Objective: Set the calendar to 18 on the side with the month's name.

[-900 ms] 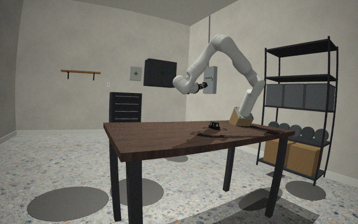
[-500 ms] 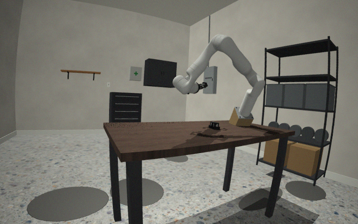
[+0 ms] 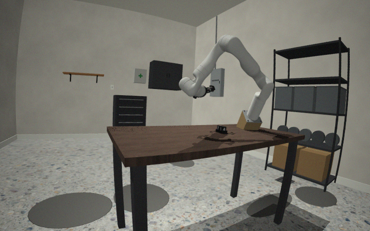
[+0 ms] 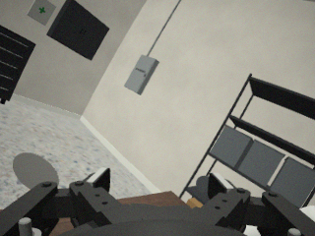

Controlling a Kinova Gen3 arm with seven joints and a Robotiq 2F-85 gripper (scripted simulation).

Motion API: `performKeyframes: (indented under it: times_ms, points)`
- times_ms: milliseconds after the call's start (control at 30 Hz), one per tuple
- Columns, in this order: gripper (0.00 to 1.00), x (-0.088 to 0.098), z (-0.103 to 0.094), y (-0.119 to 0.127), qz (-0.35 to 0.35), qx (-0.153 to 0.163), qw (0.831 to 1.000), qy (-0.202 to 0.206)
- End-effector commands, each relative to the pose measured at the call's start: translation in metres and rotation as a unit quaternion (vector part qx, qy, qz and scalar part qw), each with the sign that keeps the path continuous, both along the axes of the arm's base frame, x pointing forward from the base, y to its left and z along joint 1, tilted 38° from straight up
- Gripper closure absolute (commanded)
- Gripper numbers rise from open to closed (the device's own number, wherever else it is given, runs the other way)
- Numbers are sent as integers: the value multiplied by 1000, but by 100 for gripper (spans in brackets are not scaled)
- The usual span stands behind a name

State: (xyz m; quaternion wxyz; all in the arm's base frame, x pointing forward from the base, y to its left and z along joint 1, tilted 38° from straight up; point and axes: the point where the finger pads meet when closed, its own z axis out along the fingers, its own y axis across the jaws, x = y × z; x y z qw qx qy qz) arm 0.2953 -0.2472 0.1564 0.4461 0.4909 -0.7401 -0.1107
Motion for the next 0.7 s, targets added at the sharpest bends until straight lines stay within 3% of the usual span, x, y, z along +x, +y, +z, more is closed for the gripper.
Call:
performKeyframes:
  times_ms: [0,133,200,333,567,600,667]
  points:
    - [0,-9,-4,-1,-8,21,1000,-5]
    - [0,-22,-20,7,-17,82,996,-23]
    - [0,-22,-20,7,-17,82,996,-23]
    - [0,-37,-38,24,-29,164,985,-56]
    - [0,-55,-62,70,-53,316,934,-160]
    - [0,-55,-62,70,-53,316,934,-160]
    - [0,-56,-65,85,-59,353,912,-199]
